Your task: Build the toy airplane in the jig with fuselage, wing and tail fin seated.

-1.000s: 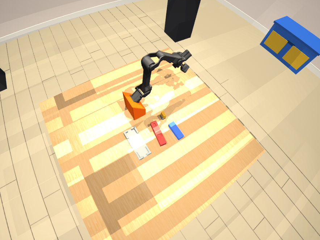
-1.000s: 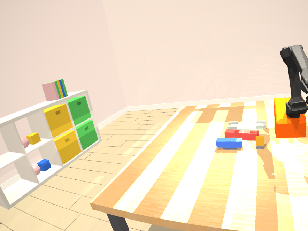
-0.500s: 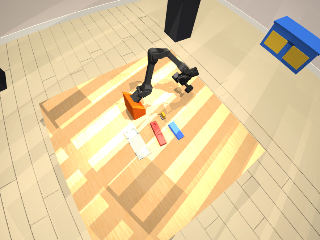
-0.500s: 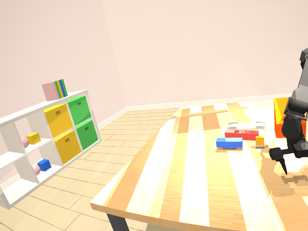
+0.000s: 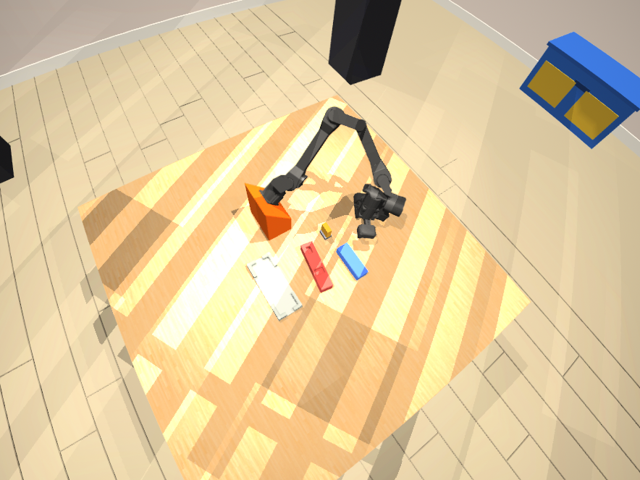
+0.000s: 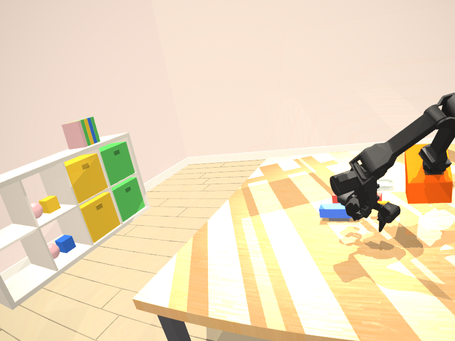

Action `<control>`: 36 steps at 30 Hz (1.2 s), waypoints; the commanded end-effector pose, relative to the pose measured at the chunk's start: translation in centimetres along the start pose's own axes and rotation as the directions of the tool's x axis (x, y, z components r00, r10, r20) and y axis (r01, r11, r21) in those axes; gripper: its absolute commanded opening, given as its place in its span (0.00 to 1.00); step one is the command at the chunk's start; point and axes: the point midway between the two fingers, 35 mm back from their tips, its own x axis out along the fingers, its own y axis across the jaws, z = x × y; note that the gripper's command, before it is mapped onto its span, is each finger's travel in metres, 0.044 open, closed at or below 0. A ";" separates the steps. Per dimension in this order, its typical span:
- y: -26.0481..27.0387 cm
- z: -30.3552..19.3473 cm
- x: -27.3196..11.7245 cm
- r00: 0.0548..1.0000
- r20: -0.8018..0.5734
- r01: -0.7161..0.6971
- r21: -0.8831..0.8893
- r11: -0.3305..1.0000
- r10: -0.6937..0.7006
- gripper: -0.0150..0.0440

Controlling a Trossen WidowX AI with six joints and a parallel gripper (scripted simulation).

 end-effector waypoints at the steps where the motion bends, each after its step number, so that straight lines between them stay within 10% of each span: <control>1: -4.5 -2.4 -0.3 0.999 -0.043 0.003 0.199 0.980 0.006 1.00; 17: -16.9 -17.1 -5.1 0.988 0.108 -0.144 0.903 0.405 0.112 1.00; 36: -16.1 -16.4 1.7 0.987 0.114 -0.150 0.905 0.398 0.113 1.00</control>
